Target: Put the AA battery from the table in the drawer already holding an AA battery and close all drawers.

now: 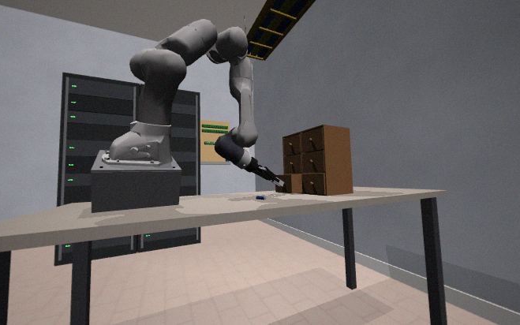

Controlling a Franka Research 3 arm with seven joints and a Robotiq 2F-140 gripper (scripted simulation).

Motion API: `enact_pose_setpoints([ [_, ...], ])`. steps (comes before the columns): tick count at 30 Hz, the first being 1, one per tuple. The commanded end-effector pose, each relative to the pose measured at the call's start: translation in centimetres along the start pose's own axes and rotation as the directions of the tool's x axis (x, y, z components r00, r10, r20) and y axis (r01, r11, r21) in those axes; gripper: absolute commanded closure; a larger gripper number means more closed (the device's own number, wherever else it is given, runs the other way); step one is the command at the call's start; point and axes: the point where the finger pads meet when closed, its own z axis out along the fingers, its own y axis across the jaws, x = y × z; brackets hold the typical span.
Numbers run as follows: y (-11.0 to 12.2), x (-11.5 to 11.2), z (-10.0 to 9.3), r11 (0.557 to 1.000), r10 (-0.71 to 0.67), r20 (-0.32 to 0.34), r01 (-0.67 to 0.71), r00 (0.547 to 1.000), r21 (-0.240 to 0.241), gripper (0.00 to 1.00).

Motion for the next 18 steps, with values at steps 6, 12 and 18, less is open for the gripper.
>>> enact_pose_setpoints([
  [6, -0.09, -0.07, -0.11, 1.0, 0.005, 0.001, -0.005, 1.0, 0.0, 0.8],
  [12, -0.09, -0.07, -0.12, 1.0, 0.005, 0.001, -0.005, 1.0, 0.0, 0.8],
  [18, -0.09, -0.39, -0.67, 1.0, 0.005, 0.001, -0.005, 1.0, 0.0, 0.8],
])
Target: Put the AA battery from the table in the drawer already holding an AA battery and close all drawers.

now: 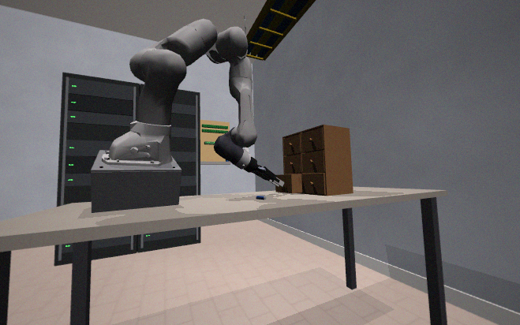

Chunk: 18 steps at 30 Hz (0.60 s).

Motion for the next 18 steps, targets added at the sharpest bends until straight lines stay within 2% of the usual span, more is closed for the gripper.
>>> enact_pose_setpoints([
  [1, -0.1, -0.3, -0.7, 1.0, 0.006, -0.003, -0.006, 1.0, 0.0, 0.8],
  [9, -0.1, -2.1, -3.8, 1.0, 0.006, -0.003, -0.006, 1.0, 0.0, 0.8],
  [18, -0.1, -2.1, -4.5, 1.0, 0.006, -0.003, -0.006, 1.0, 0.0, 0.8],
])
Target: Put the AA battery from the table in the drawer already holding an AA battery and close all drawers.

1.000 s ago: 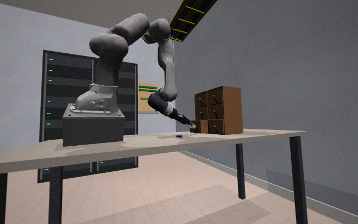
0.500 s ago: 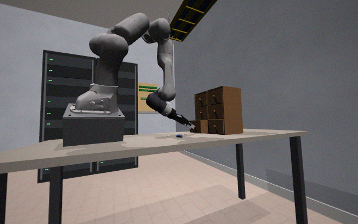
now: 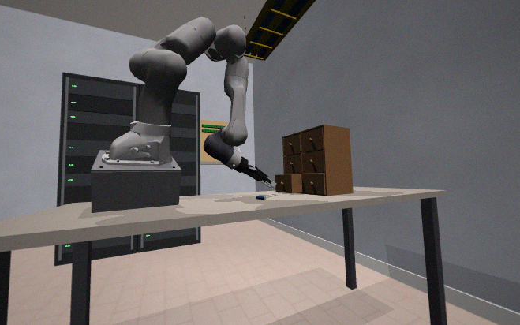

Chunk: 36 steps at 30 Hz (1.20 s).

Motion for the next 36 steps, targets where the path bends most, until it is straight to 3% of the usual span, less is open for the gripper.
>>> enact_pose_setpoints([
  [1, -0.1, 0.9, -0.6, 1.0, 0.011, -0.014, -0.011, 1.0, -0.002, 0.8],
  [10, 0.0, 5.1, -7.5, 1.0, 0.011, -0.014, -0.011, 1.0, -0.002, 0.8],
  [16, 0.0, 5.9, -8.9, 1.0, 0.011, -0.014, -0.011, 1.0, -0.002, 0.8],
  [29, 0.0, 6.1, -9.3, 1.0, 0.011, 0.011, -0.011, 1.0, -0.003, 0.8],
  [36, 0.0, 6.4, -10.6, 1.0, 0.011, 0.107, -0.011, 0.994, -0.003, 0.8],
])
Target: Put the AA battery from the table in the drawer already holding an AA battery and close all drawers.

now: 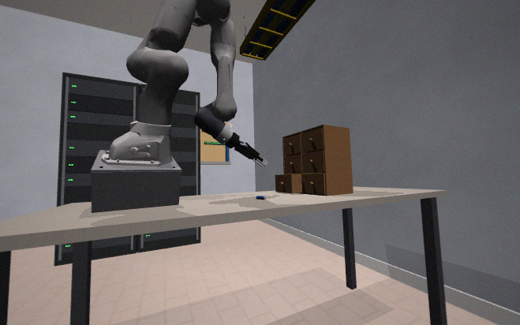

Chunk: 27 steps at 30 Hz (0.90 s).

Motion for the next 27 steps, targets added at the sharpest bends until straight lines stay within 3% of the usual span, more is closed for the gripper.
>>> enact_pose_setpoints([
  [1, -0.1, -0.9, -1.1, 0.999, -0.042, 0.099, 0.042, 0.994, 0.004, 0.8],
  [8, -0.1, -0.4, -3.4, 0.999, -0.042, 0.269, 0.043, 0.962, 0.003, 0.8],
  [10, -0.1, -0.4, -3.4, 0.999, -0.042, 0.269, 0.043, 0.962, 0.003, 0.8],
  [23, -0.2, 0.5, -7.2, 0.999, -0.034, 0.527, 0.039, 0.849, 0.003, 0.8],
  [27, -0.2, 0.6, -7.9, 1.0, -0.017, 0.555, 0.023, 0.832, -0.003, 0.8],
])
